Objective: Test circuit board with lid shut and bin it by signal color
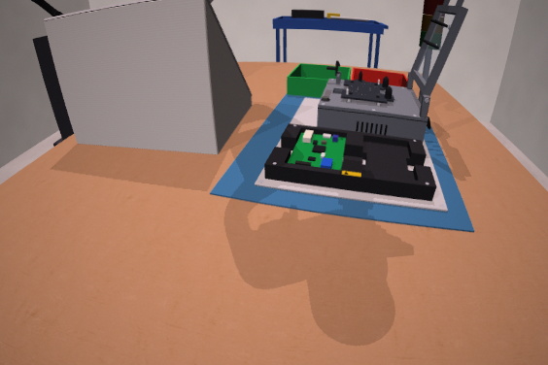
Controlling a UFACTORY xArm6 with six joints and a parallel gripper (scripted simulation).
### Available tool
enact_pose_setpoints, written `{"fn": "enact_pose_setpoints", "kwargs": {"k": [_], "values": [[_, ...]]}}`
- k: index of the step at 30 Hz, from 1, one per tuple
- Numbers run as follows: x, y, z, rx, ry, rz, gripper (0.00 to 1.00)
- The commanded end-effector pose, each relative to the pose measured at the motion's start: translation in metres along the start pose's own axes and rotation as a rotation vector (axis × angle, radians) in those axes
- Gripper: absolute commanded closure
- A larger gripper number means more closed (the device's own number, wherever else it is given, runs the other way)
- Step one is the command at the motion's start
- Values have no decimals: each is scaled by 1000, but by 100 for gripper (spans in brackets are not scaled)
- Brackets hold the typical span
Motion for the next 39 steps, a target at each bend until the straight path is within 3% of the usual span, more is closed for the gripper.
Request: {"fn": "enact_pose_setpoints", "kwargs": {"k": [1,26,39], "values": [[2,1,-2,-3,-2,-21,0],[0,1,-2,-3,-2,-21,0],[-40,1,-2,-3,-2,-21,0]]}}
Point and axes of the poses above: the point where the finger pads meet when closed, its own x axis back along the fingers, its own y axis across the jaws, z = x × y, the point moved 10 cm from there along x, back along the fingers, and after that the axes turned 13 degrees about -x, right-handed, at the moved point
